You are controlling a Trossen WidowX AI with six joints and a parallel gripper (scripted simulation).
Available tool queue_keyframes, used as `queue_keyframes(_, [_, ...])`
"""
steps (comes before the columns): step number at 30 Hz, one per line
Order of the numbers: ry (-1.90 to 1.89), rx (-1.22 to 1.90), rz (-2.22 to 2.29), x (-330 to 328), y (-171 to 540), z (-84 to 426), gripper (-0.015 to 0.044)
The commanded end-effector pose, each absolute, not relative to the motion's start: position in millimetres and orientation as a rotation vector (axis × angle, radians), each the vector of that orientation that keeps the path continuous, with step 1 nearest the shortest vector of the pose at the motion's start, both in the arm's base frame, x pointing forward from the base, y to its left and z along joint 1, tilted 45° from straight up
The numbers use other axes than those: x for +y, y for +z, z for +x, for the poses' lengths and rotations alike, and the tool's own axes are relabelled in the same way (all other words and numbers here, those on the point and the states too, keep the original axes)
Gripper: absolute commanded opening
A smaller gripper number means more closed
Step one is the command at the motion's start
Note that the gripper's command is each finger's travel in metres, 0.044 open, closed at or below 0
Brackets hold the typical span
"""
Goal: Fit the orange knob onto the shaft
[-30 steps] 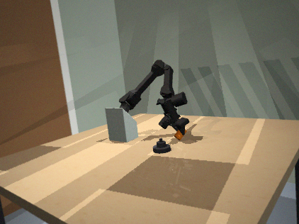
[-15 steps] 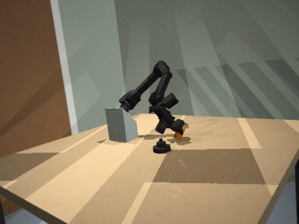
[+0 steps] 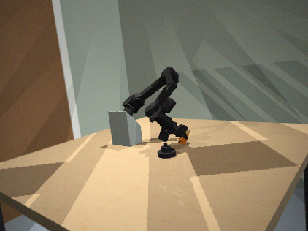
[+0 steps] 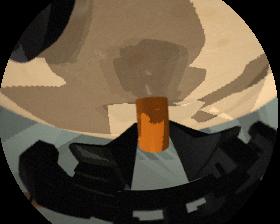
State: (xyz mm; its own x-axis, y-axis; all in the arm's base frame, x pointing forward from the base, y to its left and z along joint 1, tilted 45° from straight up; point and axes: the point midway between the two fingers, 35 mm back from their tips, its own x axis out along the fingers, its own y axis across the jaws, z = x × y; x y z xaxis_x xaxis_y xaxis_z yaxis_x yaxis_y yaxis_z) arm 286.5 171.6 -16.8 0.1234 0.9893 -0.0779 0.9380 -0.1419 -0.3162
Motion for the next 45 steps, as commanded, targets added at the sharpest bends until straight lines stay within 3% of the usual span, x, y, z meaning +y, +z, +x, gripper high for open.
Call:
queue_keyframes(1, [0.402,-1.916,-2.195,170.0,-18.1,284.8,0.0179])
queue_keyframes(19, [0.423,-1.925,-2.205,164.9,-22.5,282.4,0.0179])
queue_keyframes(22, [0.417,-1.926,-2.21,166.8,-21.0,283.7,0.0258])
queue_keyframes(23, [0.417,-1.926,-2.21,166.8,-21.0,283.7,0.026])
queue_keyframes(45, [0.417,-1.926,-2.21,166.8,-21.0,283.7,0.026])
